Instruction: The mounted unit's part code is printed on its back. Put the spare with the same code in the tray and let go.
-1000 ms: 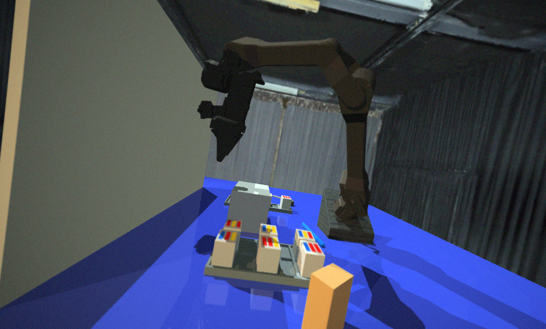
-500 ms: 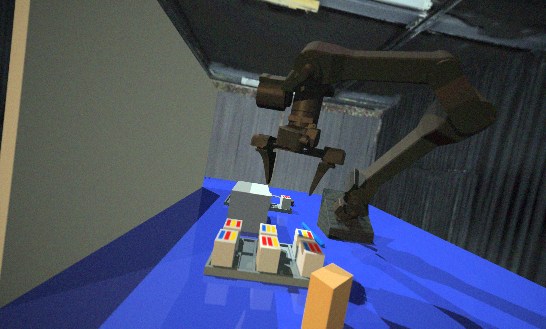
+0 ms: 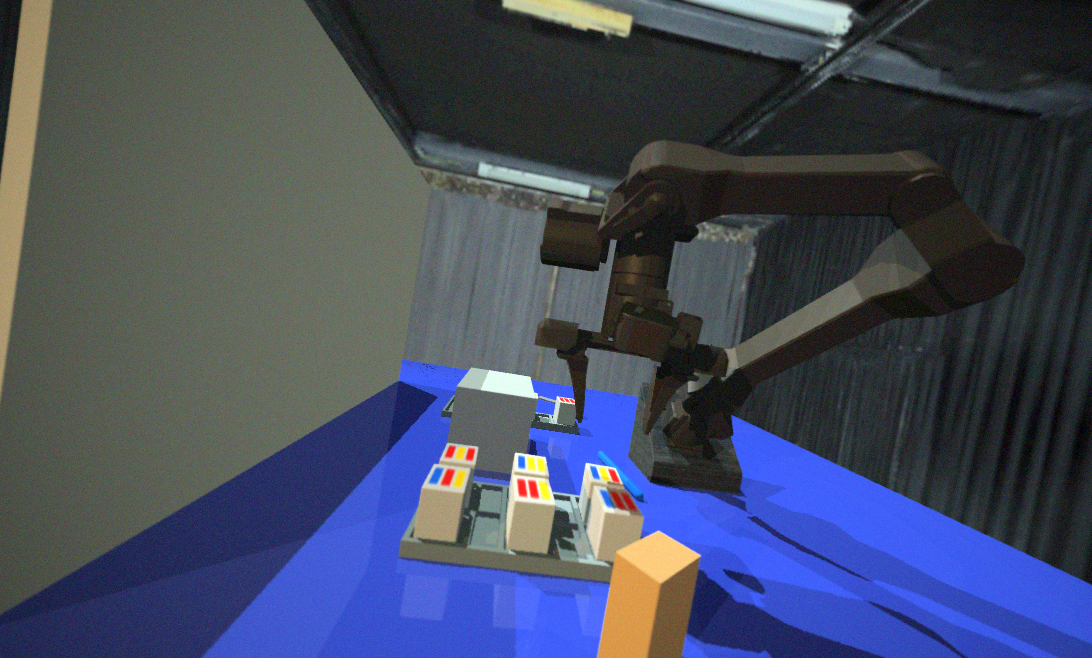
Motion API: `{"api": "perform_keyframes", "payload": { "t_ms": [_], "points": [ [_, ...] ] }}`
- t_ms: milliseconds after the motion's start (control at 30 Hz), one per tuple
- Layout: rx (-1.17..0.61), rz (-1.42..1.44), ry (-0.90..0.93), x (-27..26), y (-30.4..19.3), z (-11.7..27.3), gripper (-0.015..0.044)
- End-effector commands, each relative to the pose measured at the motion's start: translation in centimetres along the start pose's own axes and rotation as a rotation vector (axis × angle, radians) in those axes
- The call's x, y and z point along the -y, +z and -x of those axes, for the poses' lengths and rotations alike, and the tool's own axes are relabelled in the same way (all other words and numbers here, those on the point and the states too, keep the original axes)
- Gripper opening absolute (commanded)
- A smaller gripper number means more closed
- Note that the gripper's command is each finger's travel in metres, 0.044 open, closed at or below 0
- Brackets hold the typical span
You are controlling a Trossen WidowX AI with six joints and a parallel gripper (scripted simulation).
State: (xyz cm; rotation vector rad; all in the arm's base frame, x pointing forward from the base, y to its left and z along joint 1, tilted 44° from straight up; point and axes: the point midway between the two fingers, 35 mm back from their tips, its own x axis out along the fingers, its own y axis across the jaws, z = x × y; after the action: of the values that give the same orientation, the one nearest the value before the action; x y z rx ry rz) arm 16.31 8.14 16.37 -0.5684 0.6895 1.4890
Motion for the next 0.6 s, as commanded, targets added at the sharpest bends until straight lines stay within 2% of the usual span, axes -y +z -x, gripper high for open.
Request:
{"api": "perform_keyframes", "payload": {
  "t_ms": [0, 567],
  "points": [
    [0.006, -0.001, -0.004, -0.1, 0.0, -0.5, 0.0300],
    [-0.003, -0.001, -0.005, 0.2, -0.1, -2.2, 0.0300]
  ]
}}
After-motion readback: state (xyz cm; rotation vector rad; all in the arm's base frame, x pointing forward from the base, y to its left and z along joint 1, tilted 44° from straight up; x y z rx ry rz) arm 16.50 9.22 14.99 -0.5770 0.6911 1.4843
